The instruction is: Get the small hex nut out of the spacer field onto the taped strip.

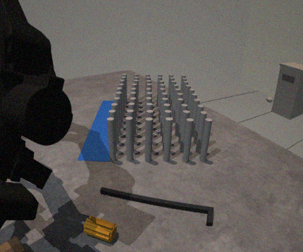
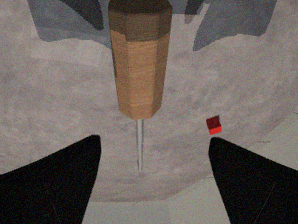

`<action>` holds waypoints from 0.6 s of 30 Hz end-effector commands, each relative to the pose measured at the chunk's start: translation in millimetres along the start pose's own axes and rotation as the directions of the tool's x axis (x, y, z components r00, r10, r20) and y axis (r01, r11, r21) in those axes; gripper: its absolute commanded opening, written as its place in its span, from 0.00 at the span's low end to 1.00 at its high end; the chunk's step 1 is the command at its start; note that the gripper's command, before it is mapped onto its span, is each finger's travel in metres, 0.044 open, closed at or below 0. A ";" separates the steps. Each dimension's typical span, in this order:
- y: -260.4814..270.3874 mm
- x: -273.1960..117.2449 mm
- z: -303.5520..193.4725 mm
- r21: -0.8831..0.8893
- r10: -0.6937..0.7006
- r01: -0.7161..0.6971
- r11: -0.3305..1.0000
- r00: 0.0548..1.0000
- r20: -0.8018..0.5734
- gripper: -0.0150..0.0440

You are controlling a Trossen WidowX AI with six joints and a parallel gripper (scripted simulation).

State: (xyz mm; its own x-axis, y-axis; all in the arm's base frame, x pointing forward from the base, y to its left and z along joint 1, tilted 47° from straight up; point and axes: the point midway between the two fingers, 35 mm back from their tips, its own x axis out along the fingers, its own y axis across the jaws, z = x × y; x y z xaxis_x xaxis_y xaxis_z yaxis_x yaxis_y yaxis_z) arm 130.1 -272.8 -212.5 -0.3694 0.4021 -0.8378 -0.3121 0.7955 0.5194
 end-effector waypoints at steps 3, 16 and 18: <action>0.5 2.7 1.1 -0.006 0.001 -0.001 1.000 1.000 -0.007 0.73; 2.6 19.3 13.3 -0.006 0.001 -0.001 1.000 1.000 -0.006 0.73; 3.0 22.0 15.2 -0.006 0.001 -0.001 1.000 1.000 -0.006 0.73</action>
State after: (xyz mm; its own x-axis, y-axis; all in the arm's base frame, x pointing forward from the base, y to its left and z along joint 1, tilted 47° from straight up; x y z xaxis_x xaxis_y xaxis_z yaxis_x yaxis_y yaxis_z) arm 132.7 -257.9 -228.5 -0.3802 0.3991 -0.8344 -0.3217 0.7887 0.5239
